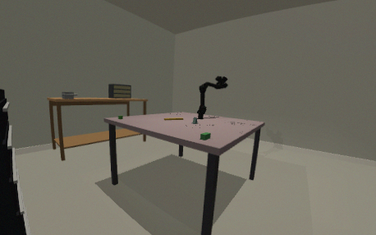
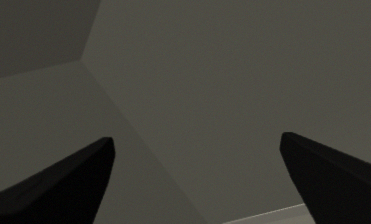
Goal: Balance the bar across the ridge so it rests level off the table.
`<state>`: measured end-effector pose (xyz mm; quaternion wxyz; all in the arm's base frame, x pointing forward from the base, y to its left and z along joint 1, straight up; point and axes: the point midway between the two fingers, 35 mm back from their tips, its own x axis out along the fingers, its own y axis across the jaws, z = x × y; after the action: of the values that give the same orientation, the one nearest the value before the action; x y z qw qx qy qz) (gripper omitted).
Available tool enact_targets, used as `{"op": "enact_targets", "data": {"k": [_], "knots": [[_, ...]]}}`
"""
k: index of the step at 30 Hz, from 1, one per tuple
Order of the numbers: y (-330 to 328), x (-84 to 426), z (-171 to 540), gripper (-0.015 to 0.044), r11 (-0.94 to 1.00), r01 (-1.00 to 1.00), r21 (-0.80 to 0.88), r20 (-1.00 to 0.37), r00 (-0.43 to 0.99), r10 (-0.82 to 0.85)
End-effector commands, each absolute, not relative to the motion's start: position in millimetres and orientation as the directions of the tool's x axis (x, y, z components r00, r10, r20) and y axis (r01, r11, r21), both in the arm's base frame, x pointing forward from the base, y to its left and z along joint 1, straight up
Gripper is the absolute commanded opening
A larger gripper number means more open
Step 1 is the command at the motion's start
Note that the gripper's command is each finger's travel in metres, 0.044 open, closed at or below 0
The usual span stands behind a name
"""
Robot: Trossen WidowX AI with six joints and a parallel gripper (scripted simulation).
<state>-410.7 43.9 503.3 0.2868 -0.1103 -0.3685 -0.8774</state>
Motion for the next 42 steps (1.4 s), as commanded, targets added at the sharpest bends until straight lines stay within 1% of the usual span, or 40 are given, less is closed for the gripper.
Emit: {"op": "enact_targets", "data": {"k": [1,3,4,14,22,32,42], "knots": [[44.5,-410.8,503.2,0.0374,-0.565,0.583,0.583,0.405,-0.812,-0.421],[49.1,-411.0,502.6,0.0321,-0.574,0.574,0.584,0.402,-0.819,-0.41],[53.1,-411.1,502.0,0.0315,-0.581,0.566,0.585,0.4,-0.824,-0.4],[118.2,-404.0,491.4,0.0315,-0.681,0.424,0.597,0.367,-0.899,-0.238],[169.3,-391.3,481.1,0.0315,-0.721,0.298,0.625,0.333,-0.938,-0.098],[232.1,-365.6,467.3,0.0315,-0.736,0.131,0.664,0.284,-0.955,0.086],[295.2,-331.2,449.8,0.0315,-0.726,-0.049,0.686,0.22,-0.937,0.271]]}}
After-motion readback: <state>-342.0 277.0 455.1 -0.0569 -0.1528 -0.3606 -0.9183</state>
